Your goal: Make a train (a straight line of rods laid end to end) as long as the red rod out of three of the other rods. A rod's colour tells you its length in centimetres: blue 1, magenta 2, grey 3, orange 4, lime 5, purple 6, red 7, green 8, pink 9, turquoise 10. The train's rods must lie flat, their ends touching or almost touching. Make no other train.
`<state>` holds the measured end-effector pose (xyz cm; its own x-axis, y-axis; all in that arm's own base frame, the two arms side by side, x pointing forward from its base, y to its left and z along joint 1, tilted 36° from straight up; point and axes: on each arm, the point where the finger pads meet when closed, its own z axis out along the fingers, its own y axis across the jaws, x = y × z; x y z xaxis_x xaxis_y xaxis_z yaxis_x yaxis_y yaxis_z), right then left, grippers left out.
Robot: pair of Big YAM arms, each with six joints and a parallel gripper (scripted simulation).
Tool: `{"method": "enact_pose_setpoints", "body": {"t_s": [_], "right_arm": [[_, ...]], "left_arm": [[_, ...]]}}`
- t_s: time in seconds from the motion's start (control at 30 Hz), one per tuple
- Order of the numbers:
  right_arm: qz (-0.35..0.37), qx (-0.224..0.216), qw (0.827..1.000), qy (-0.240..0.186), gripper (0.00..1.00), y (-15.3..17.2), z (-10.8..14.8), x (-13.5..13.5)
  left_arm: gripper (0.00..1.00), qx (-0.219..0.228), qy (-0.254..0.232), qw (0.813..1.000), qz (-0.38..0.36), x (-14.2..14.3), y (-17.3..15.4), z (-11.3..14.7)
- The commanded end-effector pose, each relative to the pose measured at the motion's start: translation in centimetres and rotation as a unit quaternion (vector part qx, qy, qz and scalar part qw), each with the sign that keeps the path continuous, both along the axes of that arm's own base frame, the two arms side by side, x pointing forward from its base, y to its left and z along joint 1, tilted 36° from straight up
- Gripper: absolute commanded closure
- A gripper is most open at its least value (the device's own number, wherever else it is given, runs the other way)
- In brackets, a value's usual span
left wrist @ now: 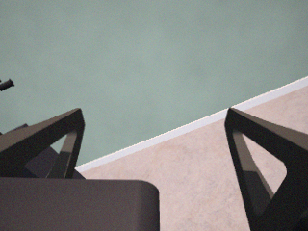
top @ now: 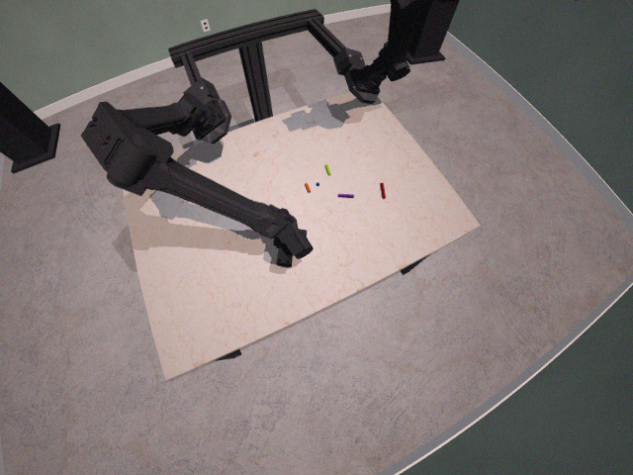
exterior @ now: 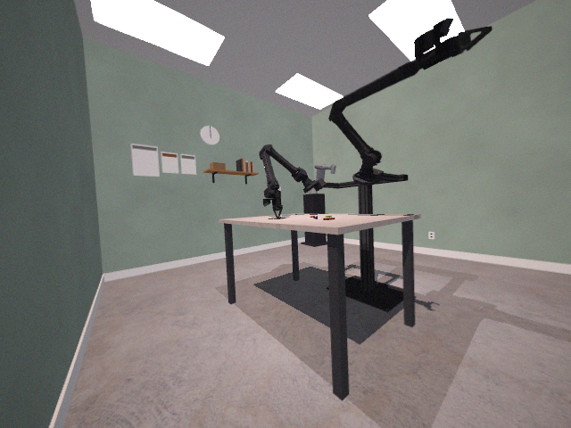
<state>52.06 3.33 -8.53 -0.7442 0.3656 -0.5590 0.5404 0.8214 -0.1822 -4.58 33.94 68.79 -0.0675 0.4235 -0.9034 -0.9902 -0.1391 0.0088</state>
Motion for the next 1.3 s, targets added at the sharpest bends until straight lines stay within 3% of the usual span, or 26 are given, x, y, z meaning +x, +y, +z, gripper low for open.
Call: {"method": "enact_pose_setpoints", "body": {"t_s": [0.0, 0.27, 0.77, 1.2, 1.27], "right_arm": [[0.004, 0.000, 1.000, 0.004, 0.96, 1.0, -1.2, -0.5], [0.004, 0.000, 1.000, 0.004, 0.96, 1.0, -1.2, -0.5], [0.004, 0.000, 1.000, 0.004, 0.77, 1.0, -1.2, -0.5], [0.005, -0.004, 1.000, 0.016, 0.77, 1.0, -1.2, -1.3], [0.005, -0.001, 1.000, 0.005, 0.77, 1.2, 0.1, -0.9]], "left_arm": [[0.00, -0.003, -0.005, 1.000, 0.005, -0.4, -0.3, -0.1], [0.00, -0.003, -0.005, 1.000, 0.005, -0.4, -0.3, -0.1], [0.00, -0.003, -0.005, 1.000, 0.005, -0.4, -0.3, -0.1], [0.00, -0.003, -0.005, 1.000, 0.005, -0.4, -0.3, -0.1], [0.00, -0.003, -0.005, 1.000, 0.005, -0.4, -0.3, -0.1]]}}
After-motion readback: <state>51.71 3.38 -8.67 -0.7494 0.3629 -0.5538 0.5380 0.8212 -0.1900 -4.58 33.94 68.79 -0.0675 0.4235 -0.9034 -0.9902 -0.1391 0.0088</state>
